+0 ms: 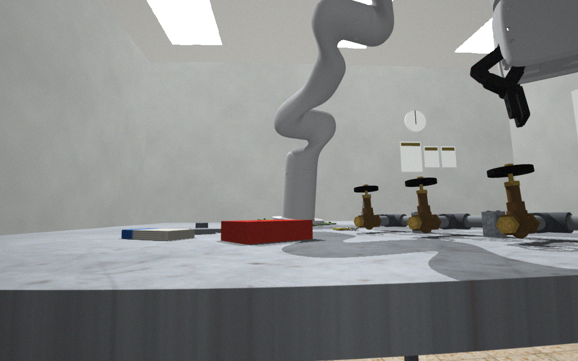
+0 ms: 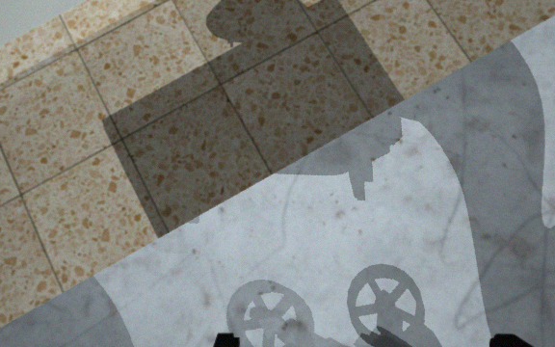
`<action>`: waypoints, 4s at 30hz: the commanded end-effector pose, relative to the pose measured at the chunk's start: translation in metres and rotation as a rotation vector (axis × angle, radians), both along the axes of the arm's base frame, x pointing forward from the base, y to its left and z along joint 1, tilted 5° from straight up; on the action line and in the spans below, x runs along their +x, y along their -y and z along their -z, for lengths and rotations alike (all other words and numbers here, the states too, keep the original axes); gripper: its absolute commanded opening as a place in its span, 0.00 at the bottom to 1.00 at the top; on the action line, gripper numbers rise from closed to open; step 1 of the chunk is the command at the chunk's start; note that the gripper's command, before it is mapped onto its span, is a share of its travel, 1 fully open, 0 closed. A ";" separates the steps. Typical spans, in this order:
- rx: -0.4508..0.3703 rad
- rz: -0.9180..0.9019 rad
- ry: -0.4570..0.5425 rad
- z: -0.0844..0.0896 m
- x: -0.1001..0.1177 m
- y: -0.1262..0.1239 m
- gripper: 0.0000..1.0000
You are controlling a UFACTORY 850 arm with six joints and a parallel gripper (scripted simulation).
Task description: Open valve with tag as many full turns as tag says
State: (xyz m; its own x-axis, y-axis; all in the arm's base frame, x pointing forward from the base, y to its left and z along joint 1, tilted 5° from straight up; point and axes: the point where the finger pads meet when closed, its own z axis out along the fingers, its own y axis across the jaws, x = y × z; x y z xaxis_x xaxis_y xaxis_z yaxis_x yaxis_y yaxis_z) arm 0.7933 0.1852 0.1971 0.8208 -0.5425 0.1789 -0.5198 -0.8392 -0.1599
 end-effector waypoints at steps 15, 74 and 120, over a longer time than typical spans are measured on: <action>0.001 0.000 0.003 -0.002 0.001 0.000 1.00; -0.048 -0.462 -0.129 -0.030 -0.363 0.117 1.00; -0.051 -0.531 -0.146 -0.015 -0.435 0.131 1.00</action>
